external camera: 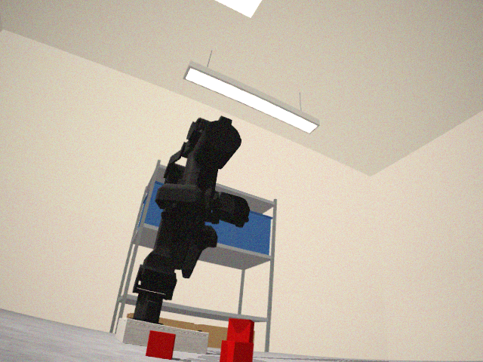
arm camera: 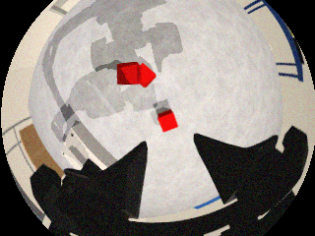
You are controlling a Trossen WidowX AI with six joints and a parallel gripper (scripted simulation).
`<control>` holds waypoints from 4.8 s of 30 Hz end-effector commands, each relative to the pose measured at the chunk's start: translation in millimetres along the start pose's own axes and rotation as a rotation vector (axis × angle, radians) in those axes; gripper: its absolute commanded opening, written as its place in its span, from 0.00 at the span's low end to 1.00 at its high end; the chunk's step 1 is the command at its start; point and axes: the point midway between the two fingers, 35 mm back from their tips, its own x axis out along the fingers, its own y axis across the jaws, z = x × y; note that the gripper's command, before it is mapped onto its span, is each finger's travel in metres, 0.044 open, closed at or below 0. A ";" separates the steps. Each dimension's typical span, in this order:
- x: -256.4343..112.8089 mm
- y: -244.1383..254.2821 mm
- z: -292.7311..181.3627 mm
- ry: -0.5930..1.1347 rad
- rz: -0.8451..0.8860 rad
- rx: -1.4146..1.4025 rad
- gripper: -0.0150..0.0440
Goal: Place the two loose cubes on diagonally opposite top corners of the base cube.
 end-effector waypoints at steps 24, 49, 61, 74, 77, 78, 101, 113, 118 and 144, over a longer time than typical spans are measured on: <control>57.3 -4.8 -11.1 -0.006 -0.005 -0.219 0.70; 97.0 -5.0 -10.8 -0.006 -0.005 -0.219 0.70; 102.6 -4.7 -10.9 -0.006 -0.005 -0.219 0.43; 74.1 -9.7 -8.9 -0.006 -0.005 -0.219 0.43; 64.8 -10.6 -8.6 -0.006 -0.005 -0.219 0.43; 61.7 -10.8 -8.5 -0.006 -0.005 -0.219 0.43; -7.5 -6.7 -11.0 -0.006 -0.005 -0.219 0.43; -6.3 -6.5 3.0 -0.007 -0.004 0.065 0.43; -5.6 -6.1 10.5 -0.008 -0.004 0.215 0.43; -1.6 -0.4 50.2 -0.012 0.002 0.992 0.43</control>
